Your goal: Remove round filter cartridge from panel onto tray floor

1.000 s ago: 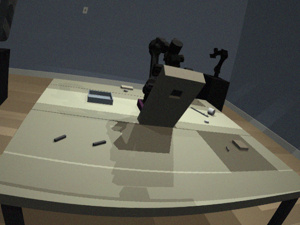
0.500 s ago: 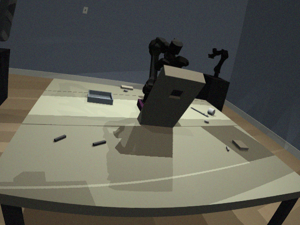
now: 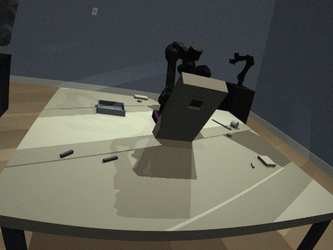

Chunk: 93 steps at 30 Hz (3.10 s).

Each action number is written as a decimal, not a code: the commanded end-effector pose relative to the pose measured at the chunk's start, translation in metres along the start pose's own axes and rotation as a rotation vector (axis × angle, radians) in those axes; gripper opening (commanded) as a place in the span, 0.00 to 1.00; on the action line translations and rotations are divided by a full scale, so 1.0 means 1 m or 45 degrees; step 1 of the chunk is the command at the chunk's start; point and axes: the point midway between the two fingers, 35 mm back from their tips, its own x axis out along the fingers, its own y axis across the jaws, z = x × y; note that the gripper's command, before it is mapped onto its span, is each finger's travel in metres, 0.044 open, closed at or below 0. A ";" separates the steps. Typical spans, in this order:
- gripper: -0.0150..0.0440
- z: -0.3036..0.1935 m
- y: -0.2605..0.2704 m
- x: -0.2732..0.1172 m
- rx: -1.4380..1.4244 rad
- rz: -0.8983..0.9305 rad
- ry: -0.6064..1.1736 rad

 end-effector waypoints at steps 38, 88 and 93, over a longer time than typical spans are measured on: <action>0.25 0.000 -0.002 0.007 0.054 -0.009 0.003; 0.25 -0.014 0.015 -0.072 0.054 -0.002 0.010; 0.25 -0.025 0.028 -0.070 0.054 -0.001 0.010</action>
